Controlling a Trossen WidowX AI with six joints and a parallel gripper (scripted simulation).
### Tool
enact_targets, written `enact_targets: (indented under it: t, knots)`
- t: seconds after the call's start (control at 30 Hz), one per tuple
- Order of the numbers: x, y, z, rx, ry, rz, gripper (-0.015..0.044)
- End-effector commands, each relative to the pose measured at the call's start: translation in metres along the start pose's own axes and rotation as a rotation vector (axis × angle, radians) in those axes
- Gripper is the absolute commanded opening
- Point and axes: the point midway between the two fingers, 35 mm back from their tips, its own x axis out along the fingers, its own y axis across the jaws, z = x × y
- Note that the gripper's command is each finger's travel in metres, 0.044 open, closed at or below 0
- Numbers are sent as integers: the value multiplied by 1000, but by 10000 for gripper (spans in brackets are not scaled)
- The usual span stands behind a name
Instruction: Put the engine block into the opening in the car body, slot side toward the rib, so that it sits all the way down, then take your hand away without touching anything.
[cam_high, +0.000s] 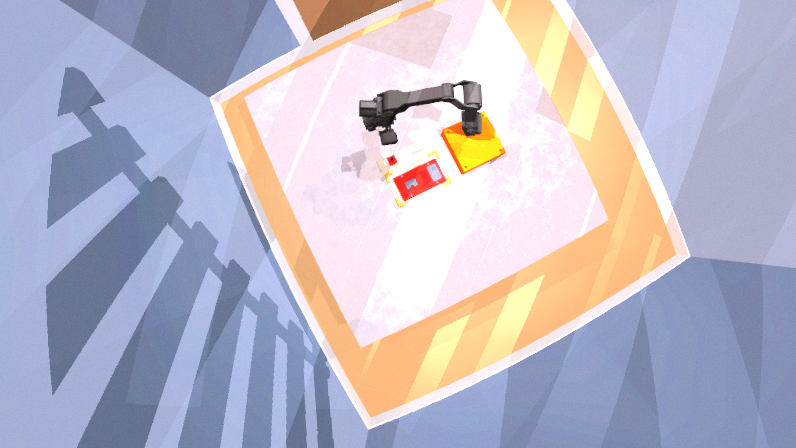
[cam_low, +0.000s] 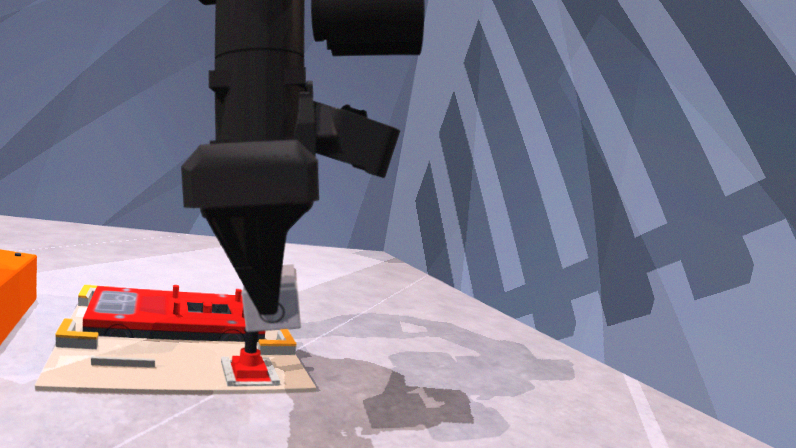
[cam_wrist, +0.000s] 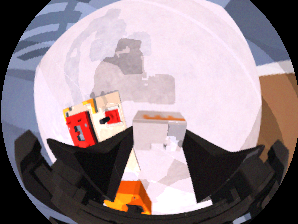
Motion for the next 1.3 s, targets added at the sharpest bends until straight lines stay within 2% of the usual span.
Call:
enact_targets:
  t: [0.0, 0.57, 0.83, 1.03, 1.27]
  knots:
    - [0, 0, -4, -1, -105, 4, 0]
    - [8, 0, -23, -2, -679, 3, 0]
    - [10, 0, -25, -3, -715, 3, 0]
    - [22, -1, -31, -3, -802, 4, 0]
    - [39, 0, -35, -3, -805, 4, 0]
